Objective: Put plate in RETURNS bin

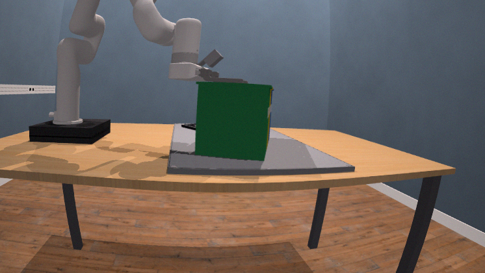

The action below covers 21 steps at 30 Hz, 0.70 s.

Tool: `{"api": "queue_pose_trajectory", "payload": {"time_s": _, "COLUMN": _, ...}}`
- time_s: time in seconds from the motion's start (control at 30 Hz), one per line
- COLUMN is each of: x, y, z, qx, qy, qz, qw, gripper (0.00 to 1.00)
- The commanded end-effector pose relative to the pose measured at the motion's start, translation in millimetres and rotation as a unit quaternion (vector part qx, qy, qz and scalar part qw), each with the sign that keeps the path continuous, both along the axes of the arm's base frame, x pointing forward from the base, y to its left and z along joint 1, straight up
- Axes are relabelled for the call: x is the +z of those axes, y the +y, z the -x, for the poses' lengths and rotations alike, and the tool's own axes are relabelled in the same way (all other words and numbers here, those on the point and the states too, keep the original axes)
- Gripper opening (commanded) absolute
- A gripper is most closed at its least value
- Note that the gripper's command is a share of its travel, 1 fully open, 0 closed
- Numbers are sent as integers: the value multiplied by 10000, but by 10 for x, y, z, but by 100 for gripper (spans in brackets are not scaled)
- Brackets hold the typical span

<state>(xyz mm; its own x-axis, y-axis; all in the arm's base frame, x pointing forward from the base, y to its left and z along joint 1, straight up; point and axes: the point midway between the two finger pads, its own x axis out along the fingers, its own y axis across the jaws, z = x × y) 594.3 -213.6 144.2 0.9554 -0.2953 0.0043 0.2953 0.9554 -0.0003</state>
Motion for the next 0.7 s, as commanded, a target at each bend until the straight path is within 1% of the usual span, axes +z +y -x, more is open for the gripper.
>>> {"api": "queue_pose_trajectory", "payload": {"time_s": 0.0, "x": 23, "y": -4, "z": -10, "qx": 0, "qy": -15, "qz": 24, "qw": 10000, "gripper": 18}}
{"api": "queue_pose_trajectory", "payload": {"time_s": 0.2, "x": 23, "y": -4, "z": -10, "qx": 0, "qy": -15, "qz": 24, "qw": 10000, "gripper": 18}}
{"api": "queue_pose_trajectory", "payload": {"time_s": 0.53, "x": 190, "y": -3, "z": -10, "qx": 0, "qy": -15, "qz": 24, "qw": 10000, "gripper": 18}}
{"api": "queue_pose_trajectory", "payload": {"time_s": 0.67, "x": 223, "y": -3, "z": -9, "qx": 0, "qy": -15, "qz": 24, "qw": 10000, "gripper": 18}}
